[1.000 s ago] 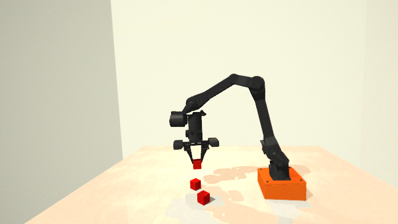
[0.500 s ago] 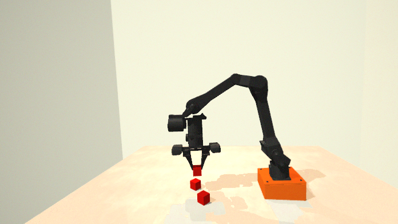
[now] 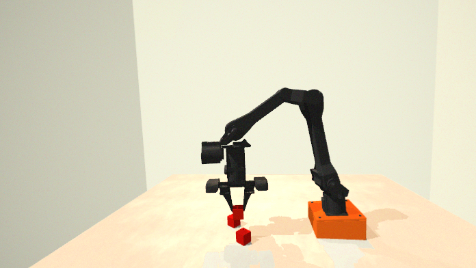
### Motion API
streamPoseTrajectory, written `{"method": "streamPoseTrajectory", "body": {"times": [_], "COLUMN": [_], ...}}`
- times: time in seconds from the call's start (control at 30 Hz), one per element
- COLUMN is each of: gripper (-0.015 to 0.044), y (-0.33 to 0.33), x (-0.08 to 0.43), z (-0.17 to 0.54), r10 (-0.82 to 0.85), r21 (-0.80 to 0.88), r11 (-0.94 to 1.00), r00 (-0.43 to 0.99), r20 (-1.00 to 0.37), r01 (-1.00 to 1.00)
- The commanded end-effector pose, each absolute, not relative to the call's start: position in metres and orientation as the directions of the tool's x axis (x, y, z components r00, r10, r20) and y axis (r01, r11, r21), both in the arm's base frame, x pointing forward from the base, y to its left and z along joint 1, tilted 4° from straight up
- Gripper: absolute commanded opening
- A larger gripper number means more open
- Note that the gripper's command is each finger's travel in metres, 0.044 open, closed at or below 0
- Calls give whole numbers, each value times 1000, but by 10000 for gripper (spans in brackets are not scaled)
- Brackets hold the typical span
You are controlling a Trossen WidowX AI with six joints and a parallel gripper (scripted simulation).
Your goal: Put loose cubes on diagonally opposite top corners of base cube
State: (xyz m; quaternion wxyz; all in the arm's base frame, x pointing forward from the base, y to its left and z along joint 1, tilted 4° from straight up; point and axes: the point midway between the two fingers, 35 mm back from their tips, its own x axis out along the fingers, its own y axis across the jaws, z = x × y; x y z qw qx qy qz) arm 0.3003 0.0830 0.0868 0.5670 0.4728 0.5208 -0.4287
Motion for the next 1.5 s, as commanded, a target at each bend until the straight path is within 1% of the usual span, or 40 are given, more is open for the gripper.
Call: {"method": "streamPoseTrajectory", "body": {"times": [0.0, 0.37, 0.7, 1.1, 1.47], "gripper": [105, 105, 105, 105, 105], "y": [91, 118, 119, 119, 119], "x": [295, 280, 280, 282, 282], "z": [85, 79, 79, 52, 52], "r10": [4, 7, 7, 7, 7], "r21": [95, 97, 97, 97, 97], "r11": [171, 137, 137, 135, 135], "r00": [95, 97, 97, 97, 97], "r20": [-995, -995, -995, -995, -995], "r01": [981, 986, 986, 986, 986]}}
